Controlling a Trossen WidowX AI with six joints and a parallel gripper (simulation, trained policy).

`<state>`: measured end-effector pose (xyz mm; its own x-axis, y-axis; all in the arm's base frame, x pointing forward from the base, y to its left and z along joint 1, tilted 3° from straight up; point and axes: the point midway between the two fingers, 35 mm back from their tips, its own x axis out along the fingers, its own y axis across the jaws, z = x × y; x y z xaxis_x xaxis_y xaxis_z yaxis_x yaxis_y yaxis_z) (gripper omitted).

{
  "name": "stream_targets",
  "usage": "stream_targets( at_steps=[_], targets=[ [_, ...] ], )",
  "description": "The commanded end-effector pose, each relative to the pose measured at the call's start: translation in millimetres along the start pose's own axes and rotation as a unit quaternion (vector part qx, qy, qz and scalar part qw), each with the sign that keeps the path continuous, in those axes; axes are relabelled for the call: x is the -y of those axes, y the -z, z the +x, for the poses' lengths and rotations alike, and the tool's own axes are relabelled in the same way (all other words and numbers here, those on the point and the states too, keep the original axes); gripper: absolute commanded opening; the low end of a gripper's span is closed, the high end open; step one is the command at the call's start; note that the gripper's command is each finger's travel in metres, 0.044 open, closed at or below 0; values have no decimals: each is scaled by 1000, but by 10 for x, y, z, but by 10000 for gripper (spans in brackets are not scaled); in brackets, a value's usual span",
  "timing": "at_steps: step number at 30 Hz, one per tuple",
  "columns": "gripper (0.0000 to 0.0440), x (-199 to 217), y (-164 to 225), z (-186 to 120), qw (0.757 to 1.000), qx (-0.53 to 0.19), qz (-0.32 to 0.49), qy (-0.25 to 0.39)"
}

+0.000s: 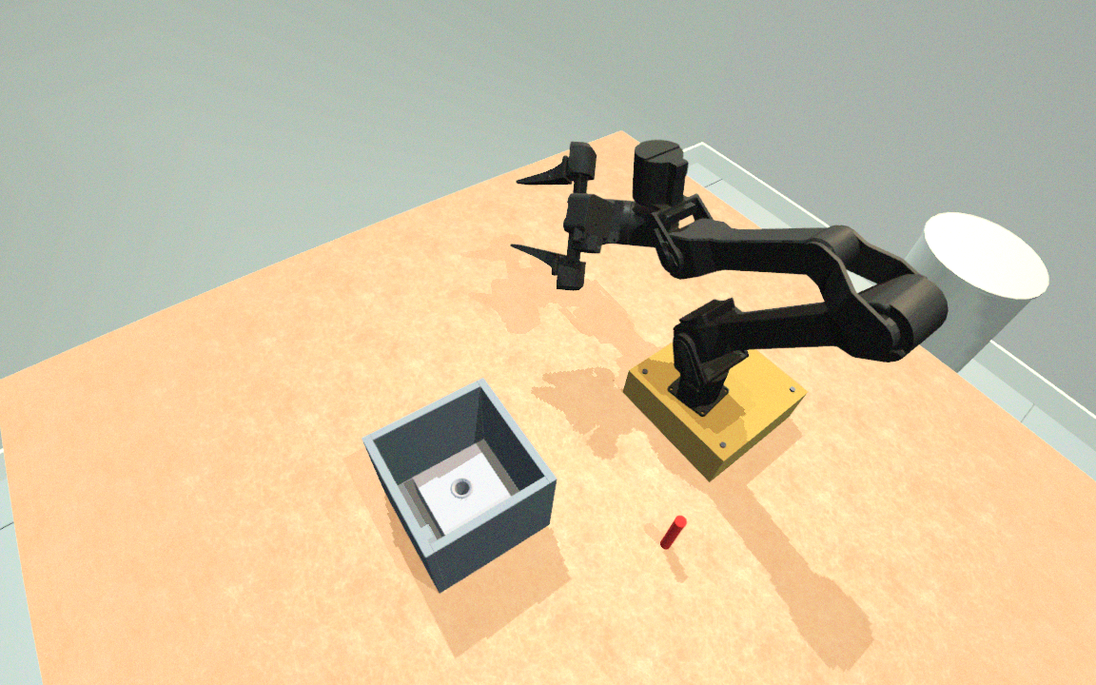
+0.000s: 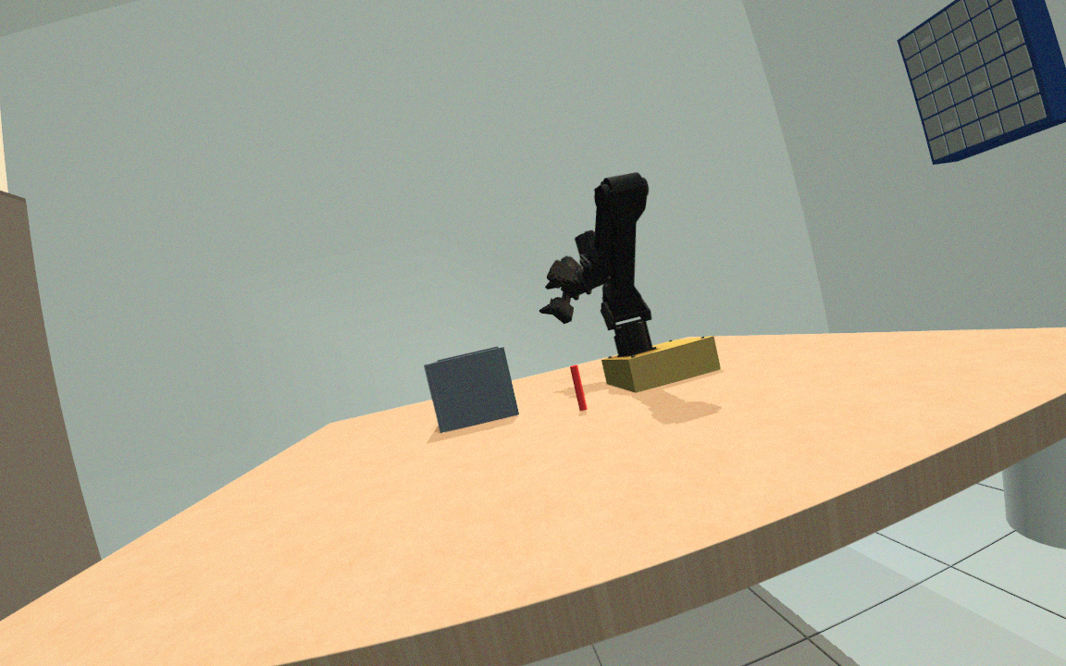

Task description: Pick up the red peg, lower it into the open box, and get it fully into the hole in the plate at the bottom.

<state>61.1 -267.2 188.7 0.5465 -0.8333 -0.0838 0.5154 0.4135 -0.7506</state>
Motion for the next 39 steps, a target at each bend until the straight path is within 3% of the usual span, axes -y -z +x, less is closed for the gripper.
stream_targets(
  at_steps=[1,3,12,20,28,39],
  targets=[
    [420,13,-23,17,1000,2,-5,-2],
    [440,13,-105,69,1000,13,-5,-13],
    [440,80,-796,329,993,87,46,-68],
    [440,-5,-1498,418,972,143,122,-139],
    [440,-192,-2167,341,935,177,210,-225],
    [440,-538,-2855,54,861,163,327,-353]
  ],
)
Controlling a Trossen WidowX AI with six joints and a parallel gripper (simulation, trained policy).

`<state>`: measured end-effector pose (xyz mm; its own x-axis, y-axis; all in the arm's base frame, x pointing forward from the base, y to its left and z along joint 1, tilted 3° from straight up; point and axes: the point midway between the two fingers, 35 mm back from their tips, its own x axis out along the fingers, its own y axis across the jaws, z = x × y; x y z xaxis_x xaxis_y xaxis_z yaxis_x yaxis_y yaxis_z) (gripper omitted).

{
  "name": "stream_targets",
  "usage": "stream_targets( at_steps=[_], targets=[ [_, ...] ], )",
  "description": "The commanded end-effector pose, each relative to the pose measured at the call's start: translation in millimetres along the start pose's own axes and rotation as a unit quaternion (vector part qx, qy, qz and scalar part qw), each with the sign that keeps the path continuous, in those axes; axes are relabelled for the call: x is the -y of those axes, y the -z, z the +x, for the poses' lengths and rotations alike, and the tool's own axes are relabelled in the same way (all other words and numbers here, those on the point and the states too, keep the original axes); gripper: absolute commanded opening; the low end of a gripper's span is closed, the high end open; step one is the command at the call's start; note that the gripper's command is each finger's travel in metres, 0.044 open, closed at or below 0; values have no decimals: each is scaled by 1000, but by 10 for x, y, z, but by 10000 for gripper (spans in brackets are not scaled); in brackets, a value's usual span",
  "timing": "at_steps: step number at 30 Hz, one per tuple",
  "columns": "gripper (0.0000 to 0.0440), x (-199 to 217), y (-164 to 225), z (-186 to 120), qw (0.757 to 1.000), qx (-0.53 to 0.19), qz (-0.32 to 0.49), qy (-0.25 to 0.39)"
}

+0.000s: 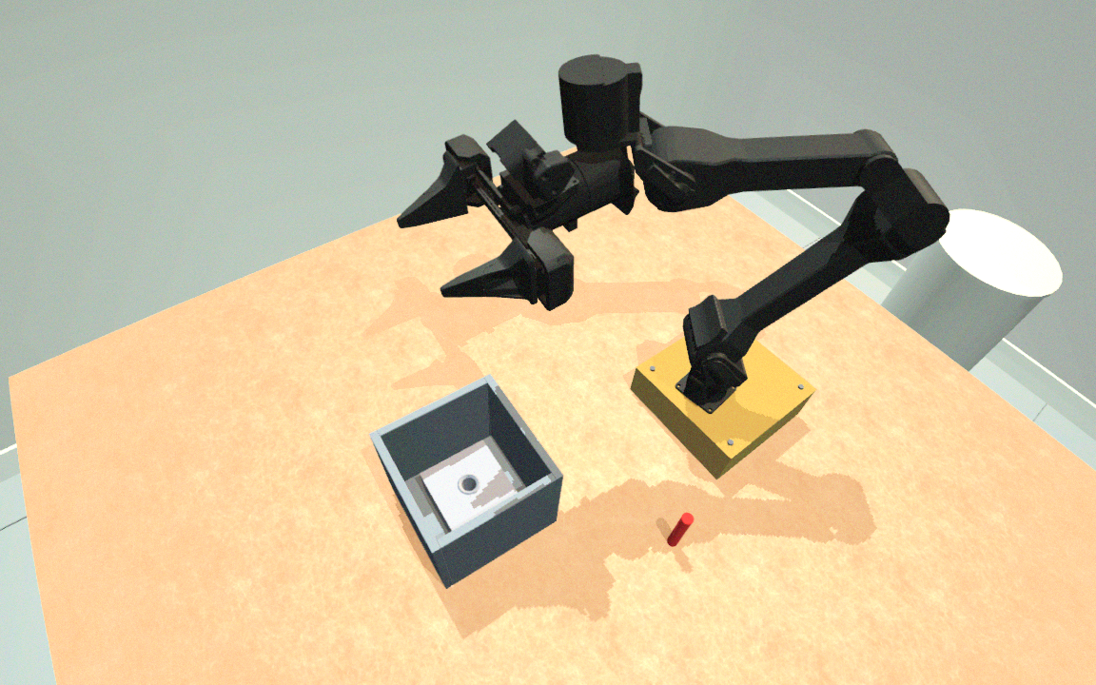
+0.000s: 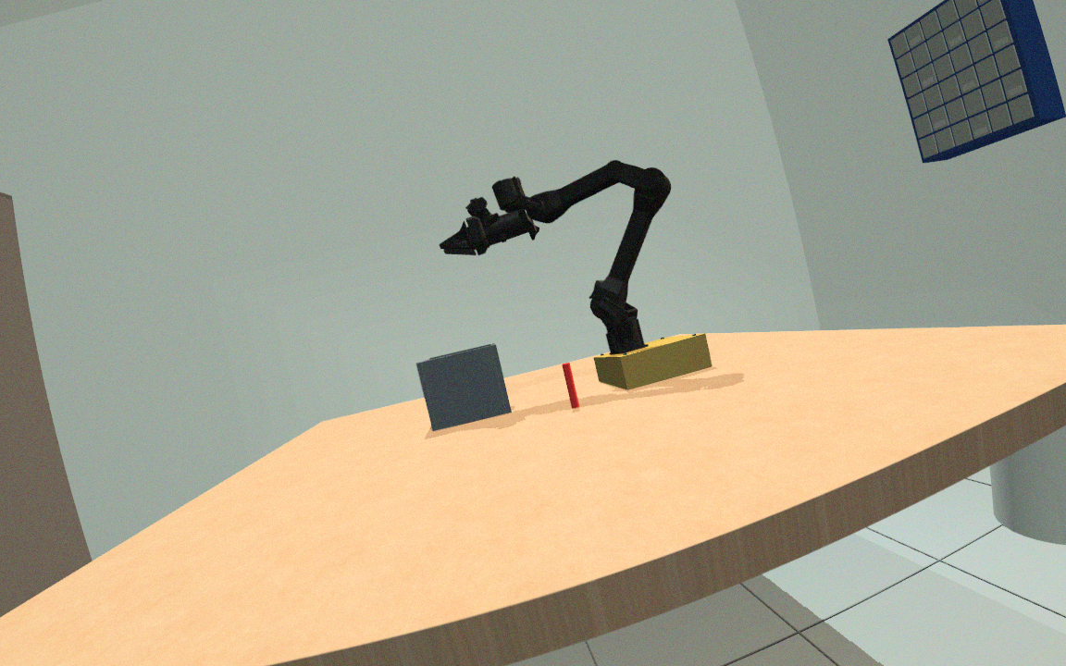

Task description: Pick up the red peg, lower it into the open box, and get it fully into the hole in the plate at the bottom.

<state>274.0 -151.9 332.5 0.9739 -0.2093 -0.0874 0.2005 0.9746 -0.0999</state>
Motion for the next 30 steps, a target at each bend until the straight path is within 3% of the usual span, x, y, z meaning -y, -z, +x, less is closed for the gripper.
stream_targets(
  at_steps=[1,15,30],
  targets=[
    [440,-142,-51,61,999,-8,39,-22],
    [440,-970,-94,155,960,-100,230,-126],
    [440,-1767,201,-32,866,-277,382,-165]
  ],
)
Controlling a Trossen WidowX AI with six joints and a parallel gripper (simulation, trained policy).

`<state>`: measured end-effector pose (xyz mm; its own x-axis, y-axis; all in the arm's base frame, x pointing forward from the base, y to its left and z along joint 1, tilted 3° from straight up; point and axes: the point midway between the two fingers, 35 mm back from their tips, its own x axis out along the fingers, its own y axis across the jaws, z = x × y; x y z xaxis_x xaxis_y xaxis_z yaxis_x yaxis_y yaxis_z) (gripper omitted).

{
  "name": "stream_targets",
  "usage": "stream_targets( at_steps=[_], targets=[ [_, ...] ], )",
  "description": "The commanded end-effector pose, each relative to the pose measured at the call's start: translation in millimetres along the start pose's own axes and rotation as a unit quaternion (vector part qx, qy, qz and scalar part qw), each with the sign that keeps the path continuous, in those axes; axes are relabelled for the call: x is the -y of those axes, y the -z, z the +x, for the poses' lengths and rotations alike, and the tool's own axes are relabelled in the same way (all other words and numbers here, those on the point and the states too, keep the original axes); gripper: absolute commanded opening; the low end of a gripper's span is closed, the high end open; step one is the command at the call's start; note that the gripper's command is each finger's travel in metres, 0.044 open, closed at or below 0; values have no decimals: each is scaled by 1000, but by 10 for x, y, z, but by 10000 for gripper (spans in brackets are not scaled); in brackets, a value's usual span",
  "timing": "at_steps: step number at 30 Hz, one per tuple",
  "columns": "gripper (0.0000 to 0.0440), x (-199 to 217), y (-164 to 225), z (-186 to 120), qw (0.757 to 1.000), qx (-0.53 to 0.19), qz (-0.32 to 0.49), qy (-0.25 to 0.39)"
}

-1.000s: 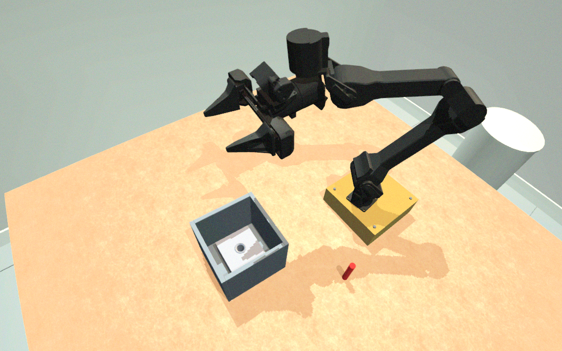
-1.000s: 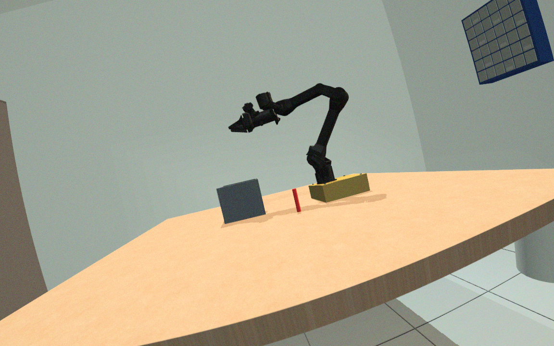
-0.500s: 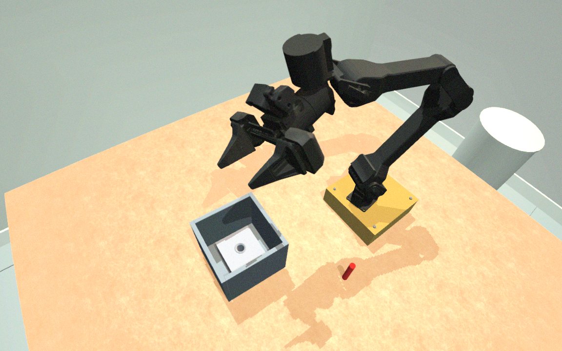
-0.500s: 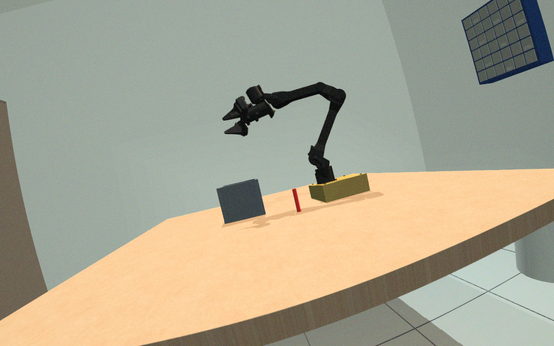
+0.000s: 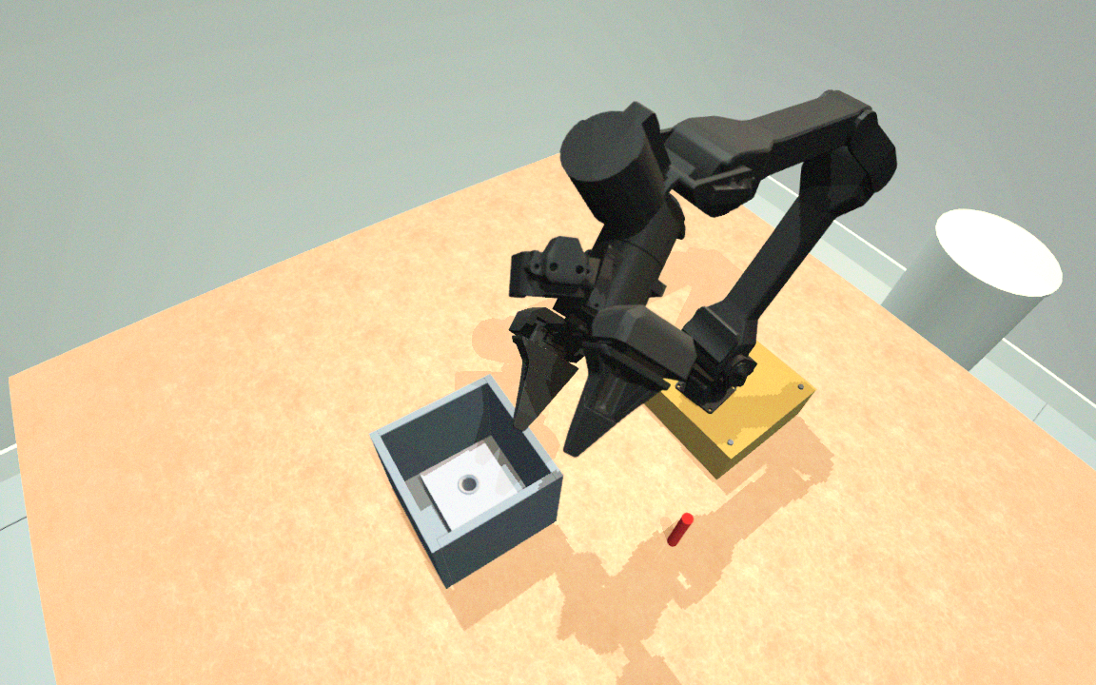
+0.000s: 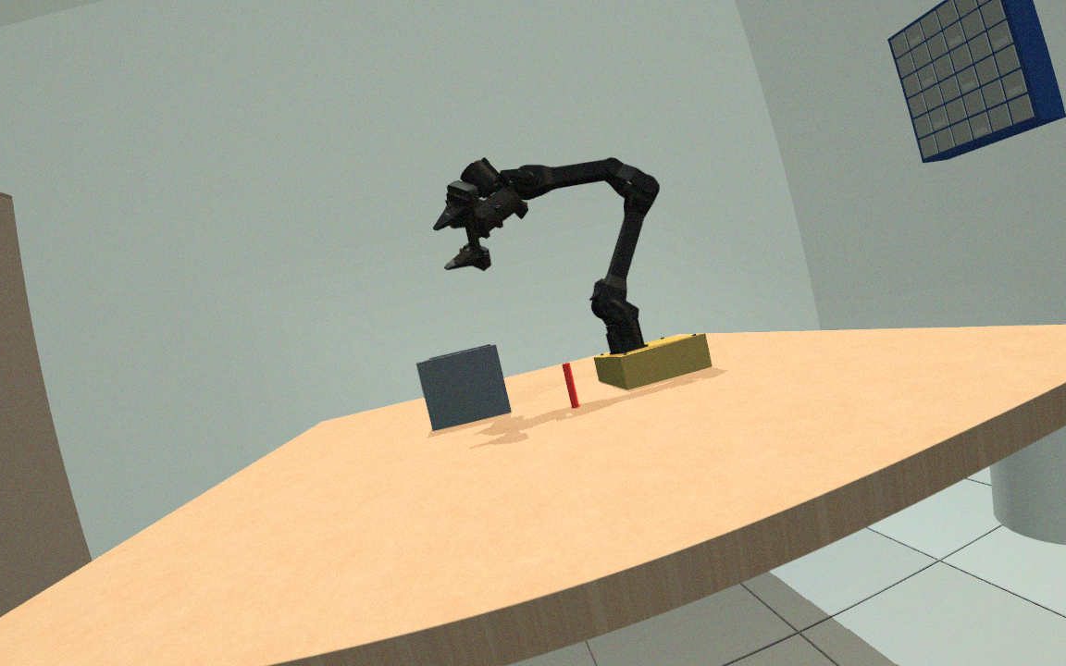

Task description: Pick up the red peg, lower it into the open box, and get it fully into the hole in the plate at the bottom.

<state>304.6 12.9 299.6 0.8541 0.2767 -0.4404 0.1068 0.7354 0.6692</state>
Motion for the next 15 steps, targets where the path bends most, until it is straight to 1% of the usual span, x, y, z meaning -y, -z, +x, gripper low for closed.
stream_targets(
  at_steps=[1,8,15],
  targets=[
    [440,-25,126,49,999,-30,33,8],
    [440,-26,543,126,986,-113,111,44],
    [440,31,964,147,960,-188,181,101]
  ],
)
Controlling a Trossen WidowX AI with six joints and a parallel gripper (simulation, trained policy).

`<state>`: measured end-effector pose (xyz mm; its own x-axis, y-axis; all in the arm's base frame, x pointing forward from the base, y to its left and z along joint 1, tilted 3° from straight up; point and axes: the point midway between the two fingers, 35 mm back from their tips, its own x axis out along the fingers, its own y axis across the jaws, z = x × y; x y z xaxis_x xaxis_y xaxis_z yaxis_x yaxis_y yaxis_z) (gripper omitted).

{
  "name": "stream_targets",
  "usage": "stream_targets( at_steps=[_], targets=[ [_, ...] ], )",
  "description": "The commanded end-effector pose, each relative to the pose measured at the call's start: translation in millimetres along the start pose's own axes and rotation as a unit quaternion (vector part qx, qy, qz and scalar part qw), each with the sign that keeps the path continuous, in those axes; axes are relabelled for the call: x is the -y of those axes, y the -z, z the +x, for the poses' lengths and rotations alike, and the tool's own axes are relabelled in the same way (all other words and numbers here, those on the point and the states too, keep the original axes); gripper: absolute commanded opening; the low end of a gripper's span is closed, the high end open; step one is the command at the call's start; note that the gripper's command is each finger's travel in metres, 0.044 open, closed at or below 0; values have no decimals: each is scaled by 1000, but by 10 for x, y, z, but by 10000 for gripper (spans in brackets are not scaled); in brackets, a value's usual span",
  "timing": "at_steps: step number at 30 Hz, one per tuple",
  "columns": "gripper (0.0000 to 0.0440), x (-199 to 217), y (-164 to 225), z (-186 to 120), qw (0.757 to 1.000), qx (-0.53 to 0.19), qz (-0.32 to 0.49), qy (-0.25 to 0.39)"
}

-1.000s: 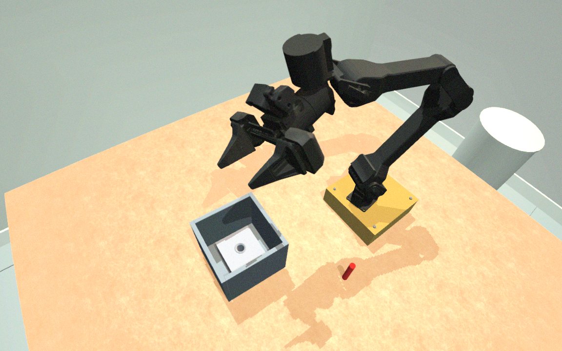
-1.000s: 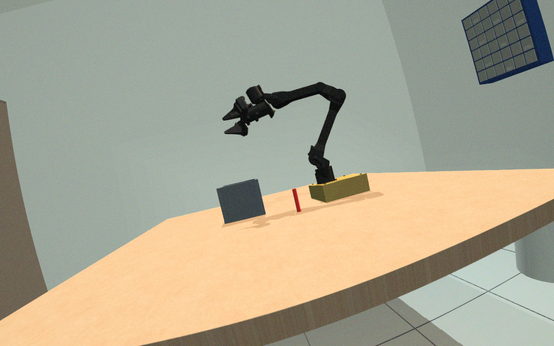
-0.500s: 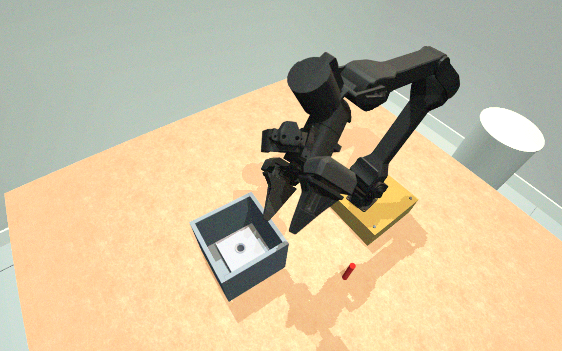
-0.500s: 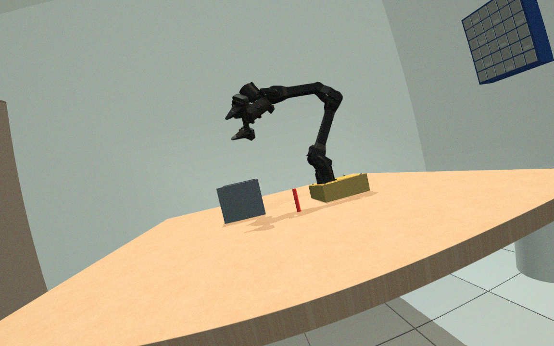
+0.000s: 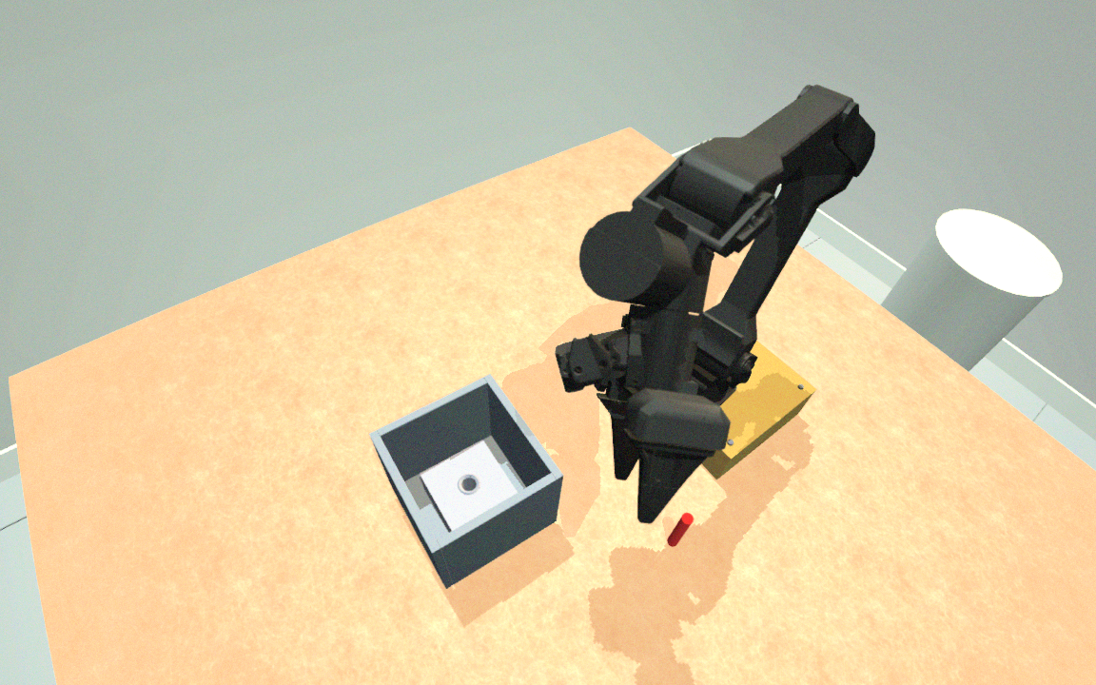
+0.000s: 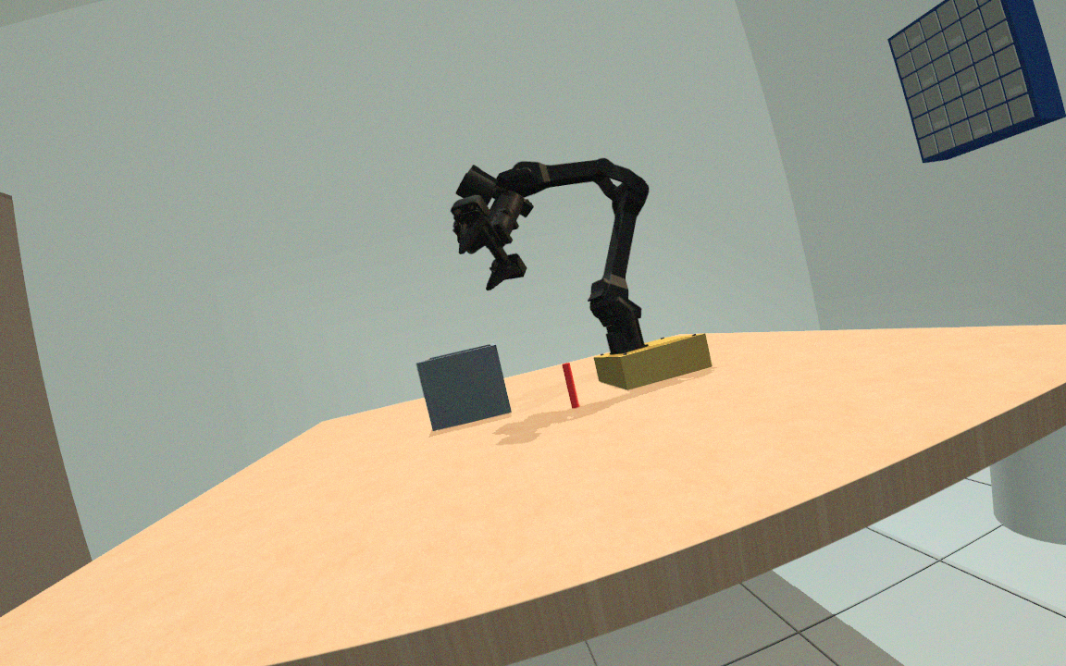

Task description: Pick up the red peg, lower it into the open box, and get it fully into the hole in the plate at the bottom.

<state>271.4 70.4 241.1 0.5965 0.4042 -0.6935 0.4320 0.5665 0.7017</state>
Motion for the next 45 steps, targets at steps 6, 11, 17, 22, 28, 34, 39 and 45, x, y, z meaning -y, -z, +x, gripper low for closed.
stream_targets(
  at_steps=[6,11,17,22,28,34,39,45],
  targets=[
    [440,226,350,157,991,-65,84,80],
    [440,376,560,221,977,-94,136,137],
    [440,547,772,277,953,-111,191,206],
    [440,685,913,320,932,-113,229,259],
    [440,856,1043,384,906,-104,260,317],
    [440,1034,1131,461,886,-88,274,364],
    [440,1169,1175,527,874,-73,276,393],
    [440,1354,1193,648,865,-56,276,416]
  ],
)
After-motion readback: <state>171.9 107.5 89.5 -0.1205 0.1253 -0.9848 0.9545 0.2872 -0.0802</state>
